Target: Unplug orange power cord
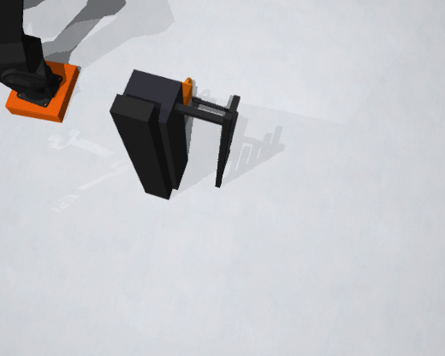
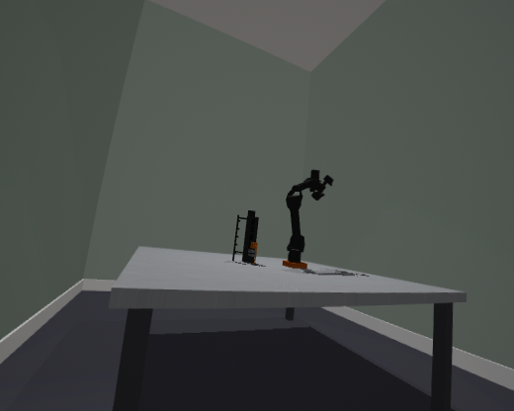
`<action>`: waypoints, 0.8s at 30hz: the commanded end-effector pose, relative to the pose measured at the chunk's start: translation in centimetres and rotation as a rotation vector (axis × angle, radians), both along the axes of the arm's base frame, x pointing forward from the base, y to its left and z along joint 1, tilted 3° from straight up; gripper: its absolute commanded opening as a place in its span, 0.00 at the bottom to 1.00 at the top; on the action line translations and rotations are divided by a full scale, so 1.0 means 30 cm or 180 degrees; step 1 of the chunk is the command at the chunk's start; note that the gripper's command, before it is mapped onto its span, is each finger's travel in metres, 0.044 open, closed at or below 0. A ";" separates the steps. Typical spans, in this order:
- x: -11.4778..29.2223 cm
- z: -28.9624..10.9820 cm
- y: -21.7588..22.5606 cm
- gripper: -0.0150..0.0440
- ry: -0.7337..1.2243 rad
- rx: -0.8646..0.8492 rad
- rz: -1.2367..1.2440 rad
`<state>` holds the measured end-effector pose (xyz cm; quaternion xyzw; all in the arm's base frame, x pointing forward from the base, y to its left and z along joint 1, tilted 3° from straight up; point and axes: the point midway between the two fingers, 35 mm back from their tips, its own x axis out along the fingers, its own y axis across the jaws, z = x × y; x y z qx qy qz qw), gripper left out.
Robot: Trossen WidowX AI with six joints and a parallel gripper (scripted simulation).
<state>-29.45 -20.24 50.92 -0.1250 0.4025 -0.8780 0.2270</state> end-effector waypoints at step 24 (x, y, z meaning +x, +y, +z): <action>0.435 -0.081 -0.430 0.53 -0.0025 0.0214 0.1646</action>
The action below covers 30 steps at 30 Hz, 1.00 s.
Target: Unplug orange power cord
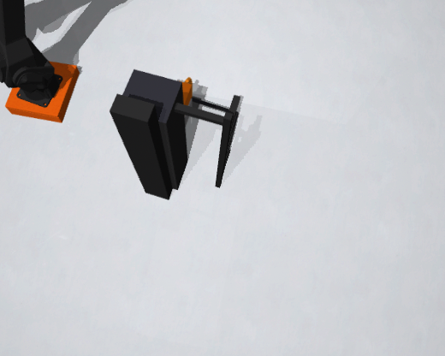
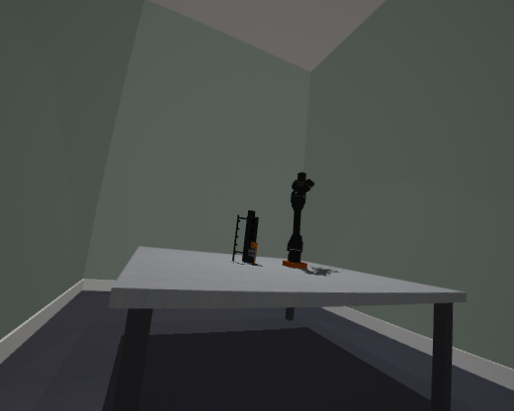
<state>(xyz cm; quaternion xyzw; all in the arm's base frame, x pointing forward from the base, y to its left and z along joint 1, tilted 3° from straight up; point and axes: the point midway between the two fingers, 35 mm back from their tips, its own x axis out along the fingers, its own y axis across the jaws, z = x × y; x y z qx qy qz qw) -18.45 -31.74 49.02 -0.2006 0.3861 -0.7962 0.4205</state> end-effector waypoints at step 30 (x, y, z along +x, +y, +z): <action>0.914 -0.149 -0.194 0.53 0.0131 0.0355 0.2488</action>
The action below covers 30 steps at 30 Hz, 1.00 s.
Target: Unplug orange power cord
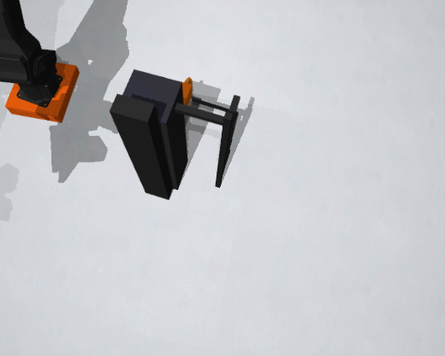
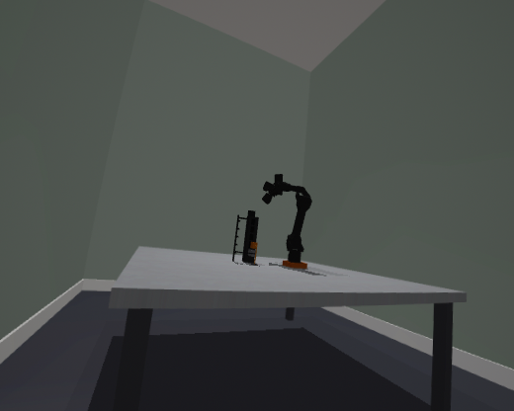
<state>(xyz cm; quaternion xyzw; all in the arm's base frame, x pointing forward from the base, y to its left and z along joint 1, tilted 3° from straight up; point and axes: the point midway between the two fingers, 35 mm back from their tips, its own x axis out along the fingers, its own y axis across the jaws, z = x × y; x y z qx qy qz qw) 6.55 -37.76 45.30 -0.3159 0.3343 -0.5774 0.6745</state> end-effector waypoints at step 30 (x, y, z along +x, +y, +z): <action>0.908 -0.231 0.481 0.53 0.0360 0.0457 0.2530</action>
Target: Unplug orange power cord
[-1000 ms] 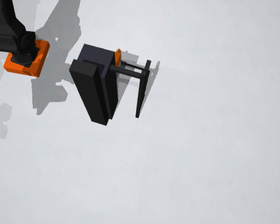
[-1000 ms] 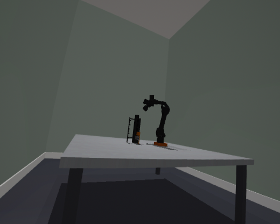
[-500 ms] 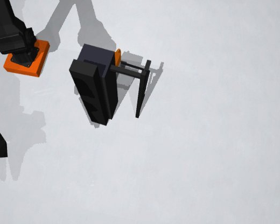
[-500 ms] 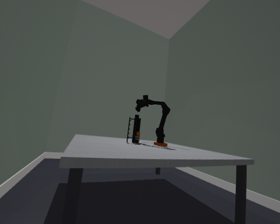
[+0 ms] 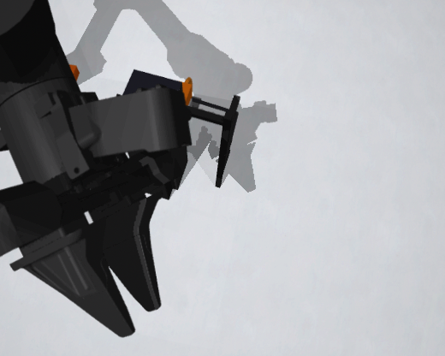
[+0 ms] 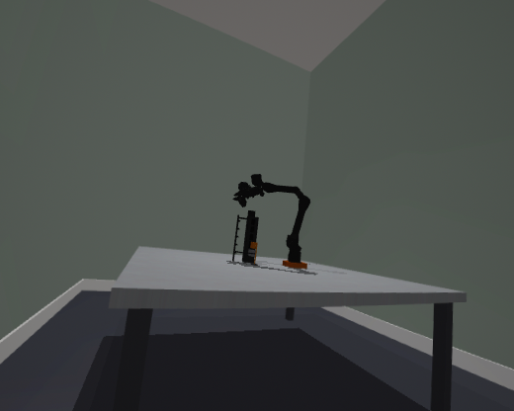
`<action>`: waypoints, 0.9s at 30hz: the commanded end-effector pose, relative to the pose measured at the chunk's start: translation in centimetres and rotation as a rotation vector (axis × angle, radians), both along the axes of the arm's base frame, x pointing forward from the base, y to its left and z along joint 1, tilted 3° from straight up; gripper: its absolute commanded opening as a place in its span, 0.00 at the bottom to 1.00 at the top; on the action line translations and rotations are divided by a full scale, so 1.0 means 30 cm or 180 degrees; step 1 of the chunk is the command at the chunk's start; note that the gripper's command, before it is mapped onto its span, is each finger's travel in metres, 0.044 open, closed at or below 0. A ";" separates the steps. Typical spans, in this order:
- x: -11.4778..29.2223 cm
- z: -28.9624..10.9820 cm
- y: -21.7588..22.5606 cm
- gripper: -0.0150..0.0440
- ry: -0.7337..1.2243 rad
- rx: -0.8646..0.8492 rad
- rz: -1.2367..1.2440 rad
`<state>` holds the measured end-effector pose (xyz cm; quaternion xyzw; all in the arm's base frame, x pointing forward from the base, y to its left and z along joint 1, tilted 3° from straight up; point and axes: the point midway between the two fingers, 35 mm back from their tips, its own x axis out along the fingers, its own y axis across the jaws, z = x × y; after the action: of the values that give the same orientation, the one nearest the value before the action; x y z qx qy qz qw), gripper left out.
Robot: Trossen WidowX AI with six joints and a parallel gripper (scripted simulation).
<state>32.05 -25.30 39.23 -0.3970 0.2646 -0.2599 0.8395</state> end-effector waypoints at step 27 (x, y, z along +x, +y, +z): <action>0.260 -0.428 0.820 0.53 0.1381 0.0731 0.2139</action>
<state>40.13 -2.66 28.33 -0.4104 0.3018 0.1101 0.8535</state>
